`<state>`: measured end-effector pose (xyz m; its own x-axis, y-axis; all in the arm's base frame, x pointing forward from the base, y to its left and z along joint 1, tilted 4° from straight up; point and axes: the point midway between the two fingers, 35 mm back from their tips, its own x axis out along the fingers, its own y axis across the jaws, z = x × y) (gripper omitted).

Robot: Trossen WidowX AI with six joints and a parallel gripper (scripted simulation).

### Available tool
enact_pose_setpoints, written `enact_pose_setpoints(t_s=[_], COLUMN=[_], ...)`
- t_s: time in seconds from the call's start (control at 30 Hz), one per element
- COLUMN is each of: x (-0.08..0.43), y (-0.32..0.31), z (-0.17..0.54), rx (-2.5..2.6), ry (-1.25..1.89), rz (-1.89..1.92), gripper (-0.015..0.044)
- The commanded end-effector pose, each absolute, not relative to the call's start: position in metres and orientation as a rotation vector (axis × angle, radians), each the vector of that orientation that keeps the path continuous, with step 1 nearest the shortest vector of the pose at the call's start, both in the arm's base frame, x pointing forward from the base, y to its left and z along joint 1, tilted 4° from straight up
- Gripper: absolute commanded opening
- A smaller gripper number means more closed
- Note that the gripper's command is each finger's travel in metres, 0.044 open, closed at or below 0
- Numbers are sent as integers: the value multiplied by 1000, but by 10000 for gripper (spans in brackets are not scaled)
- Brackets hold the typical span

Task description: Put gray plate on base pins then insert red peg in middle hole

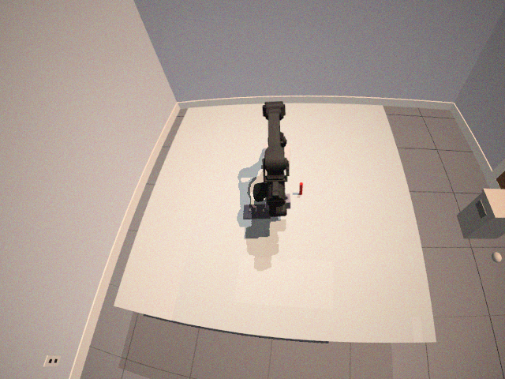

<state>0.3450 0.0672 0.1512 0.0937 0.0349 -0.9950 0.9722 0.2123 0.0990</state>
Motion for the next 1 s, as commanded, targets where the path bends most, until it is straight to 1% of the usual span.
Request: enact_pose_setpoints(t_s=[0.0,0.97], x=[346,343], y=[58,-24], z=[145,99], rx=[1112,1119], ry=[1255,1245], rz=[-966,-982], gripper=[0,0])
